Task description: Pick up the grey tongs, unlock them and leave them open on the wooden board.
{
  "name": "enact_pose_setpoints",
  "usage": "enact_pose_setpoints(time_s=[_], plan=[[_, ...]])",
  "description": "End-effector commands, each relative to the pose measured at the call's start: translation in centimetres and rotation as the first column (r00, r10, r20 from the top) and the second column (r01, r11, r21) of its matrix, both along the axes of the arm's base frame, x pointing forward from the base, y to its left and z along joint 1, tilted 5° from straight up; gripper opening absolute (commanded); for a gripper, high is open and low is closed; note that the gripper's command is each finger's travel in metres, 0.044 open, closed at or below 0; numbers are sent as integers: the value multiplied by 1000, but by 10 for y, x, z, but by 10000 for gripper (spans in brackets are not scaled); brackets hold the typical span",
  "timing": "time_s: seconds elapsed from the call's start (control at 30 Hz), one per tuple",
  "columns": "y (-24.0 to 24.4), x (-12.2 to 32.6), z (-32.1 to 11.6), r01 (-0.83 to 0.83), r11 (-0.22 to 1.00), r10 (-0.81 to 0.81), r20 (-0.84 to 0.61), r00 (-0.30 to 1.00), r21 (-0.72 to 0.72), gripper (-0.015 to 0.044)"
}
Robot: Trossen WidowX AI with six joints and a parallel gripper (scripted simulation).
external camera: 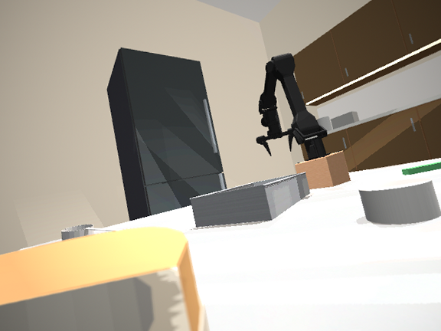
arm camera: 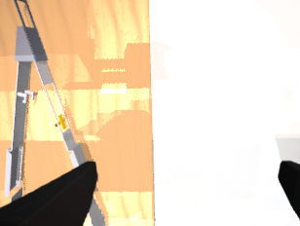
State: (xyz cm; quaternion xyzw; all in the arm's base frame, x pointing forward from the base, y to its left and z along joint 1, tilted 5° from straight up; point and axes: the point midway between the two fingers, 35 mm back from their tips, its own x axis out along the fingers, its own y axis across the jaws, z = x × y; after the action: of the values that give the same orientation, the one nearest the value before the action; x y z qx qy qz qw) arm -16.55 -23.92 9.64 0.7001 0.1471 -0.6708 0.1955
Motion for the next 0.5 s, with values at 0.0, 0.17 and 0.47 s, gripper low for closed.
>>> enact_pose_setpoints(time_s=[0.0, 0.17, 0.47], plan=[[8, 1, 1, -7, 1000, 7, 6, 1000, 10, 440], [7, 0, 30, -4, 1000, 4, 3, 1000, 6, 440], [8, 0, 50, -2, 1000, 2, 2, 1000, 3, 440]])
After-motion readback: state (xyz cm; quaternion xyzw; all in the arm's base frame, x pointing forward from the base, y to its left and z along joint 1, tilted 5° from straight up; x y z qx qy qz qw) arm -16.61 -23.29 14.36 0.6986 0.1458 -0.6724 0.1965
